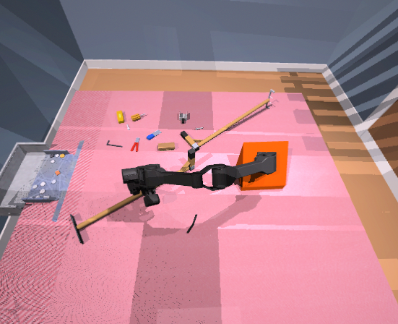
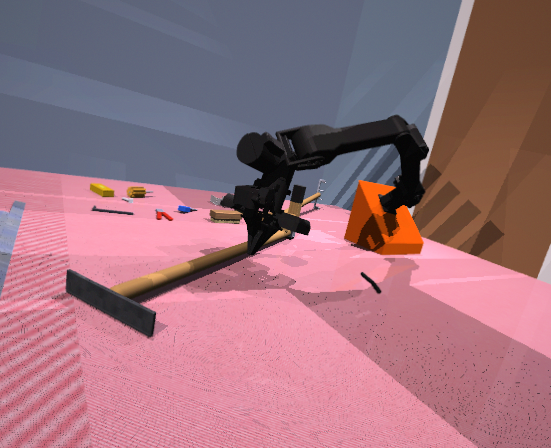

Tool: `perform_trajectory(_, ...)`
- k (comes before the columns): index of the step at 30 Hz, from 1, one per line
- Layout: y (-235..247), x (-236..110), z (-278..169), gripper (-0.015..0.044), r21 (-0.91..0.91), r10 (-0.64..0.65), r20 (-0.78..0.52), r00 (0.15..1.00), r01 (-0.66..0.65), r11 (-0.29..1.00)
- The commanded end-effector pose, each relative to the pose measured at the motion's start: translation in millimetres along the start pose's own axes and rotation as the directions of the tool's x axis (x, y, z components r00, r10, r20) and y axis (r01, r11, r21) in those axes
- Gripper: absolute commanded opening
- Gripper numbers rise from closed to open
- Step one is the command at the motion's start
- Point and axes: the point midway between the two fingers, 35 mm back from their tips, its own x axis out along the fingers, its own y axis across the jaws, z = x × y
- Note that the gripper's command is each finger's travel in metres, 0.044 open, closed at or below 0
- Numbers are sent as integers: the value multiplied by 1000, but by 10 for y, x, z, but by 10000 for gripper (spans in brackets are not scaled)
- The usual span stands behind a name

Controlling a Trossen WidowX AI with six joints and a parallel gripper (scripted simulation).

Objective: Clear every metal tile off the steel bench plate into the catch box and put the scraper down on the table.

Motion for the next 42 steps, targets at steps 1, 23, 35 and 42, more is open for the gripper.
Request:
perform_trajectory(1,-57,24,2,0,-3,2,-2,1000,-2,1000)
perform_trajectory(23,-132,-348,136,0,-43,-2,12,1000,2,999)
perform_trajectory(35,-135,-805,229,0,-96,-2,28,1000,5,995)
perform_trajectory(42,-129,-978,251,0,-116,-2,34,999,6,993)
